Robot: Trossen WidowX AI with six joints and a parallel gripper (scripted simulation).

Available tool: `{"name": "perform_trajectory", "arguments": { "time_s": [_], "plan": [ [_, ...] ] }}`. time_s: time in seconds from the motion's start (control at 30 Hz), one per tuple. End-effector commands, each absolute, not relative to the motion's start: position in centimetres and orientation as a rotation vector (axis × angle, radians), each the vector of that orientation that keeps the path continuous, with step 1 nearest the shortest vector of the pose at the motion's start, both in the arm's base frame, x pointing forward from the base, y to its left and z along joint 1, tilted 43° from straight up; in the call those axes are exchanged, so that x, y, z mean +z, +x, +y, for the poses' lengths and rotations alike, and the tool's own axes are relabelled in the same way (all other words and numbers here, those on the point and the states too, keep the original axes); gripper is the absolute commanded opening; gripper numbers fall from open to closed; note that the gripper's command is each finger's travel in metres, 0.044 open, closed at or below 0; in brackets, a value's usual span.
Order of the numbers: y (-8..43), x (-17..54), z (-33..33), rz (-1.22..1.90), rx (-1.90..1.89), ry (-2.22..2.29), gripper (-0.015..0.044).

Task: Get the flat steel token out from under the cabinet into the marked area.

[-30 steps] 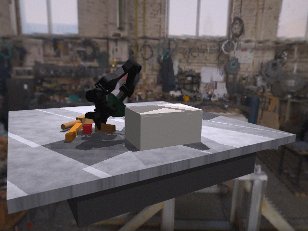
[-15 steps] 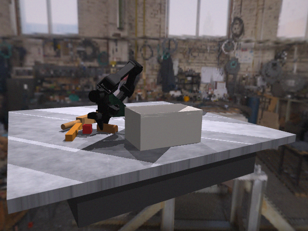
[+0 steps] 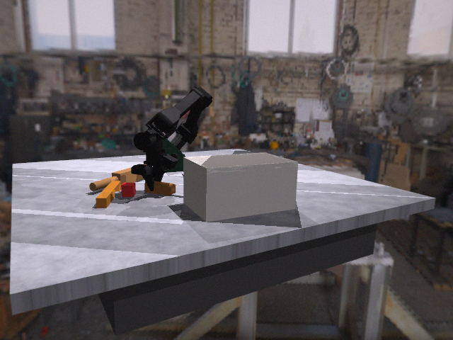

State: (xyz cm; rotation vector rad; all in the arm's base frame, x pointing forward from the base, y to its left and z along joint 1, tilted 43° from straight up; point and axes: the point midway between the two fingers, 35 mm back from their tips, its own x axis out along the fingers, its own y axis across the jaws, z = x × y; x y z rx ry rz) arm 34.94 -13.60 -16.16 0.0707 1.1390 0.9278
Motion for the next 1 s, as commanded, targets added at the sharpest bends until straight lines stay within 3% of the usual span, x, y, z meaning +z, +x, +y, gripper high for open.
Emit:
{"name": "perform_trajectory", "arguments": {
  "time_s": [0.0,0.97],
  "plan": [
    [34.6,-15.9,-13.1,1.136,0.933,0.081,0.0],
    [33.1,-15.2,-12.0,1.137,0.933,0.082,0.0]
  ]
}}
